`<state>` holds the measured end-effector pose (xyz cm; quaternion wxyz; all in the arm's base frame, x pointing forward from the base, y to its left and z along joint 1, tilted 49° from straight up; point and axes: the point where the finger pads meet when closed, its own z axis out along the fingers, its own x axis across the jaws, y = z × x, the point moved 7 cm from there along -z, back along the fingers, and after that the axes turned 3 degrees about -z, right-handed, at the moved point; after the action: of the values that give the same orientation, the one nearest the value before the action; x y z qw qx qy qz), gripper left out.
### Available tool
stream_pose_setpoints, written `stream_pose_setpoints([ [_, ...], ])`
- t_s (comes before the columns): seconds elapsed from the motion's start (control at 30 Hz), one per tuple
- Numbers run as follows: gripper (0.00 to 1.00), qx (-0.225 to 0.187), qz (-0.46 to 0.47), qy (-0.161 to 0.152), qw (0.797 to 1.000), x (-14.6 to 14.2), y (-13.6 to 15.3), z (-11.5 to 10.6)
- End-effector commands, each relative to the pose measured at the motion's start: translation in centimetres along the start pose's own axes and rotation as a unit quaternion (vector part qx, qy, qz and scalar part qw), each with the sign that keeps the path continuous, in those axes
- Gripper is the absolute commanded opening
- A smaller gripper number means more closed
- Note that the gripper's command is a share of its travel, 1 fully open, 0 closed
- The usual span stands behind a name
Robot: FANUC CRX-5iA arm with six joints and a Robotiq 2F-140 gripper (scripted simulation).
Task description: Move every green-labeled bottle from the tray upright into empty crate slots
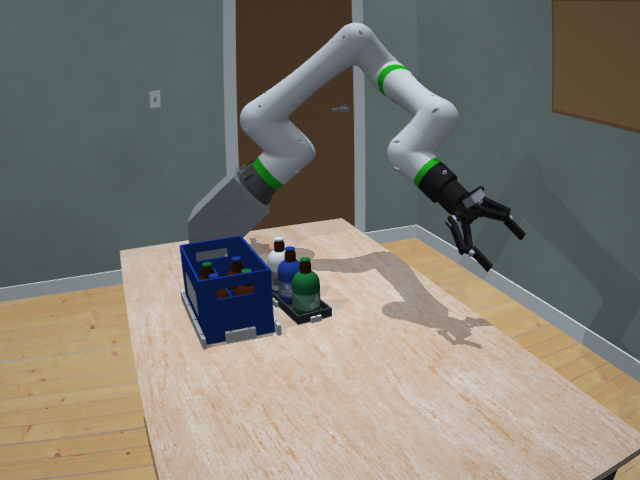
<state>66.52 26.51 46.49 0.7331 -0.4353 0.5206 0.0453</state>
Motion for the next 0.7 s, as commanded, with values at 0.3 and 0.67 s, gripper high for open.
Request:
stream_pose_setpoints([
  [0.3,1.00,0.001,-0.001,0.000,1.000,0.0,-0.1,0.0],
  [0.67,1.00,-0.009,-0.007,0.000,1.000,0.9,0.1,-1.1],
])
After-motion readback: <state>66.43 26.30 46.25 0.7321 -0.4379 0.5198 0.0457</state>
